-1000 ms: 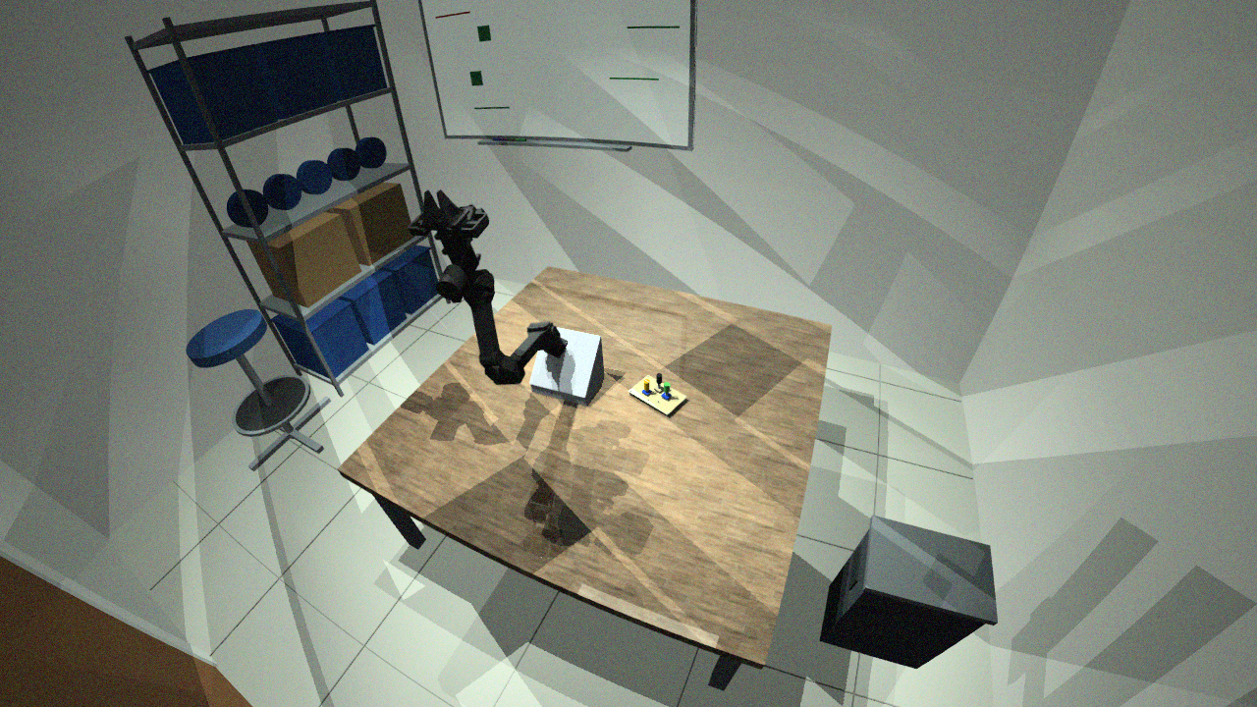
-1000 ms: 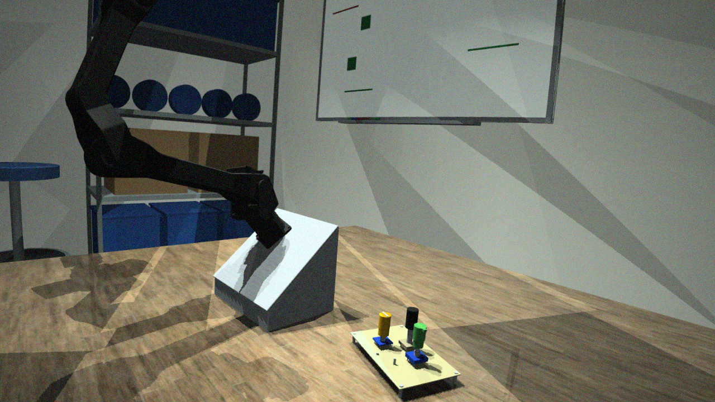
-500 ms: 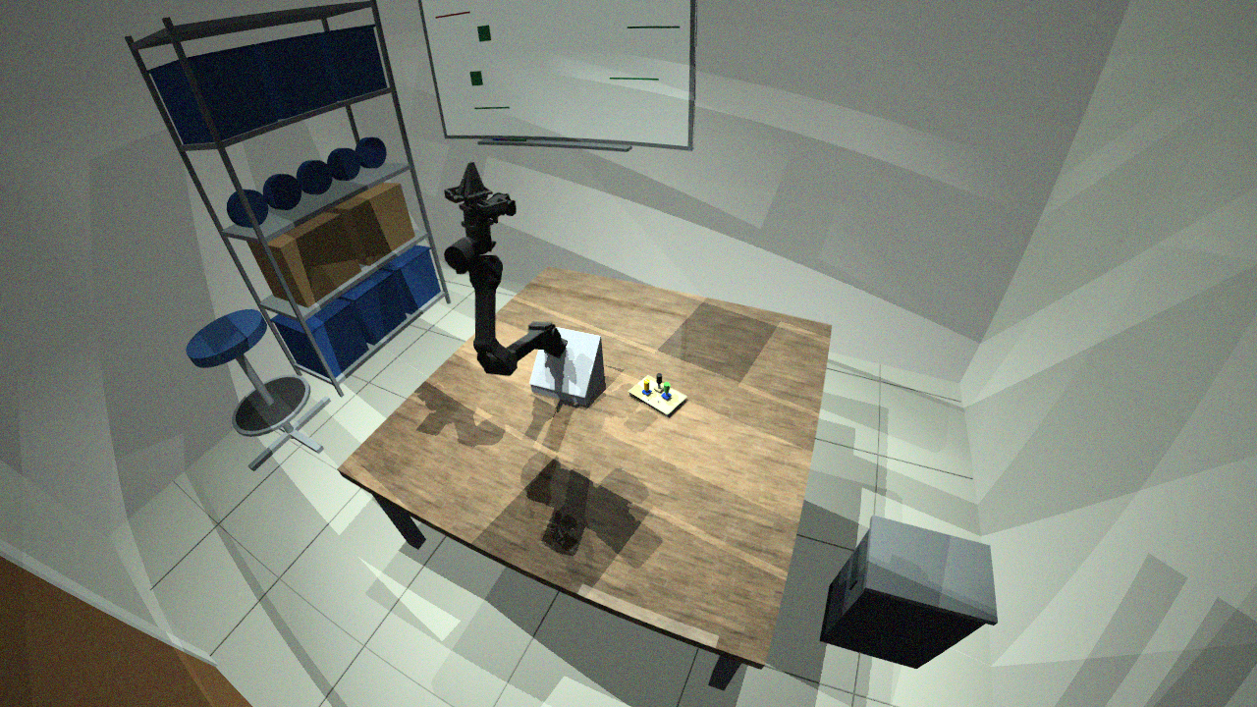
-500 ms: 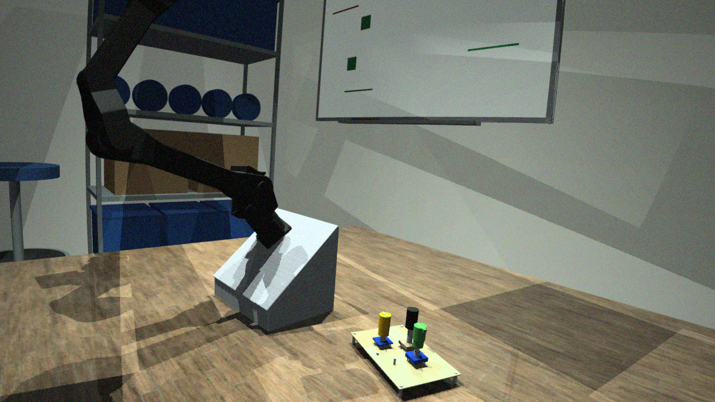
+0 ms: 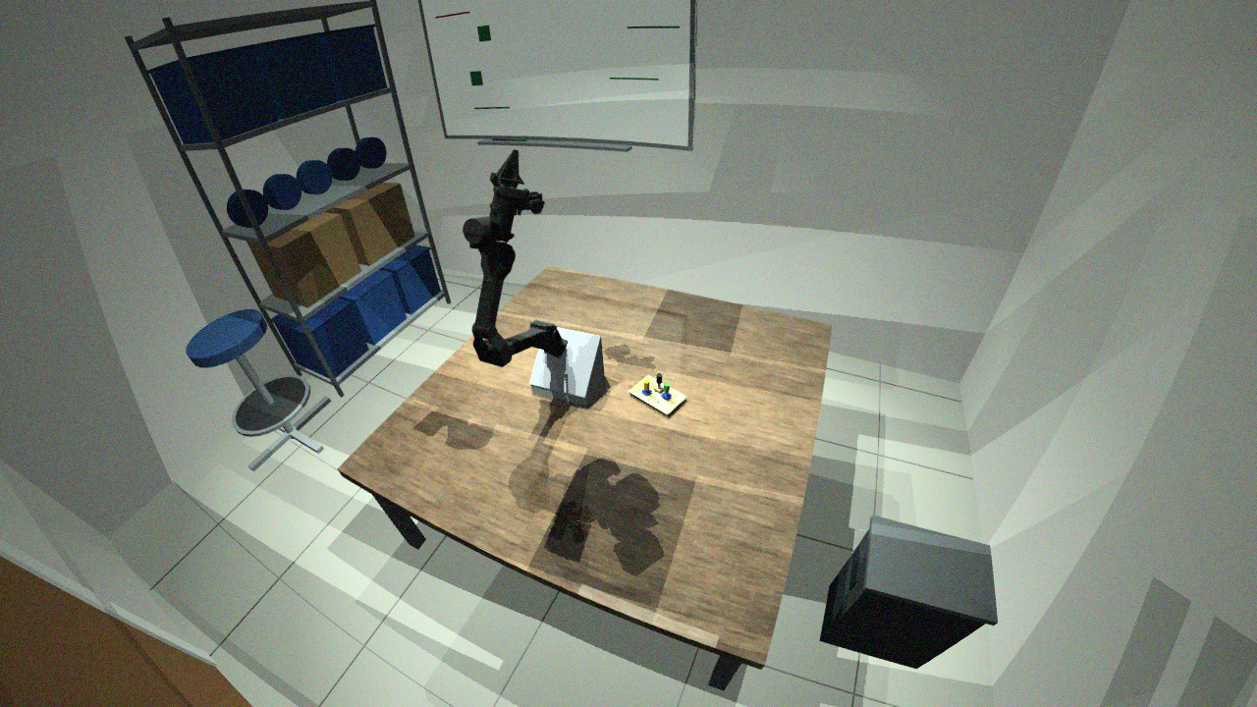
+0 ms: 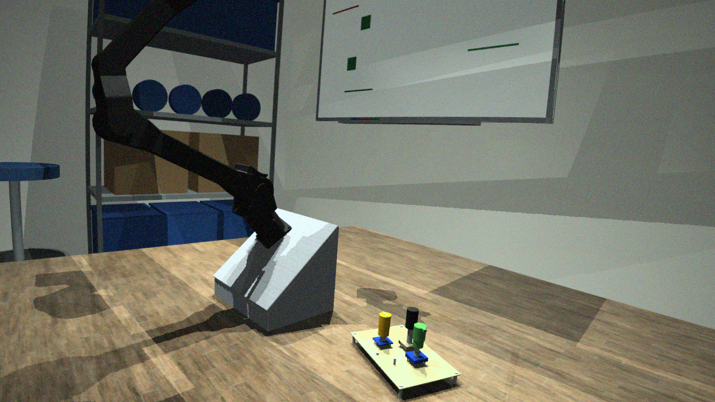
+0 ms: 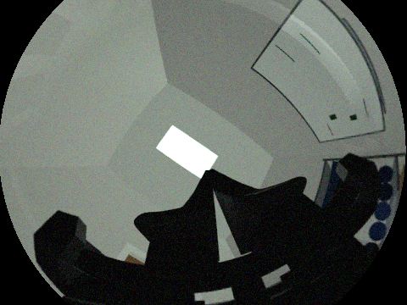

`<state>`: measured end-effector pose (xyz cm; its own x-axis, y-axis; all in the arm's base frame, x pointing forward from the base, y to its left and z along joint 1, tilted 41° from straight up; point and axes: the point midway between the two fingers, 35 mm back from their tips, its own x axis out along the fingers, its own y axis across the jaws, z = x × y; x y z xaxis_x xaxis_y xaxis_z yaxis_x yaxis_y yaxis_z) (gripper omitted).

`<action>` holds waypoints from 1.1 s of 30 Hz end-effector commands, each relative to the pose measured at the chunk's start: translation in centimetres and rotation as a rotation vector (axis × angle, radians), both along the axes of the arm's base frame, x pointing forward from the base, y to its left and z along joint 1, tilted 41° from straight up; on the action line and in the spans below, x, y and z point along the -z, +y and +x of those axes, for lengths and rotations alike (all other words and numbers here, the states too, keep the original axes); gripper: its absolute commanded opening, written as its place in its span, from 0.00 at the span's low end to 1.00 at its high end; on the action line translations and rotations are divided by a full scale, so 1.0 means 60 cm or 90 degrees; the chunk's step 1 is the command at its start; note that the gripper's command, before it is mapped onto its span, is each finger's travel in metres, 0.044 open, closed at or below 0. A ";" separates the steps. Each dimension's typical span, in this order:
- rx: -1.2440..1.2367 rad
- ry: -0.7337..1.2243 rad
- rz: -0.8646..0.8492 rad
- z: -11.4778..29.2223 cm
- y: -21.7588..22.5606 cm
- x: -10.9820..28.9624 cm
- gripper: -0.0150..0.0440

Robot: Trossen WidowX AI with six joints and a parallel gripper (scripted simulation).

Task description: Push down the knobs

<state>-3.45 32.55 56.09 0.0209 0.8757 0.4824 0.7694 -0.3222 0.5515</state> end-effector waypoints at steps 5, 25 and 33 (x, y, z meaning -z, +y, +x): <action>0.096 -0.072 -0.091 0.044 0.057 0.060 0.25; 0.277 -0.299 -0.298 0.161 0.128 0.199 0.25; 0.339 -0.401 -0.421 0.220 0.145 0.270 0.25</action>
<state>8.47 40.73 41.74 0.3558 0.9342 0.0262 0.1737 -0.0936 0.9803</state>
